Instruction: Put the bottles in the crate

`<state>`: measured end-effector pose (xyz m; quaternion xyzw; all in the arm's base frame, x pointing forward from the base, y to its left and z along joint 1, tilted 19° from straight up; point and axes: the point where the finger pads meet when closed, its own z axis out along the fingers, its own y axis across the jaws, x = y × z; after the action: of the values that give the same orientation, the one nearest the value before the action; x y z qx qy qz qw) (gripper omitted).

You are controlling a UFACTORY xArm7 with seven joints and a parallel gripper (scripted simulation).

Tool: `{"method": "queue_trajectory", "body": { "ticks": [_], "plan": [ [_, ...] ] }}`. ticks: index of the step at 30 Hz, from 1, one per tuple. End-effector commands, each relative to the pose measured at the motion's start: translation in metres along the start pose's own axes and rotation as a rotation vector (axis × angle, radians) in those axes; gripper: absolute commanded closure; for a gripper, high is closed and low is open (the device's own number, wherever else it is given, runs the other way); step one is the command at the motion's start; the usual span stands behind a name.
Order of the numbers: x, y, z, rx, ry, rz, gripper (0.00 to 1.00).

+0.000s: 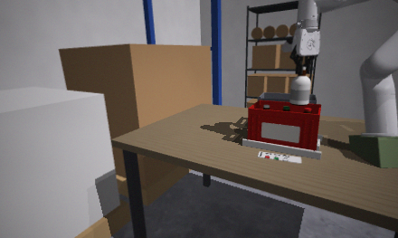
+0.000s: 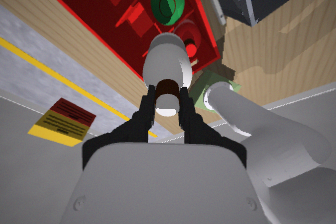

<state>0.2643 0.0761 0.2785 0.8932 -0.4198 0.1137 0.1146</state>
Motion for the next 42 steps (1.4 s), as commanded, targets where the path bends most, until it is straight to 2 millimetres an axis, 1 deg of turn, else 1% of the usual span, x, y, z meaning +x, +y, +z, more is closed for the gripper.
{"method": "queue_trajectory", "body": {
  "ticks": [1, 8, 10, 25, 30, 42],
  "plan": [
    [-0.009, -0.004, -0.002, 0.004, 0.002, 0.0, 1.0],
    [-0.023, -0.008, -0.002, 0.004, 0.002, 0.0, 1.0],
    [-0.023, -0.008, -0.002, 0.004, 0.002, 0.0, 1.0],
    [-0.052, -0.016, -0.002, 0.004, 0.002, 0.0, 1.0],
    [-0.055, -0.017, -0.002, 0.004, 0.001, 0.0, 1.0],
    [-0.057, -0.017, -0.002, 0.004, 0.001, 0.0, 1.0]
  ]
}}
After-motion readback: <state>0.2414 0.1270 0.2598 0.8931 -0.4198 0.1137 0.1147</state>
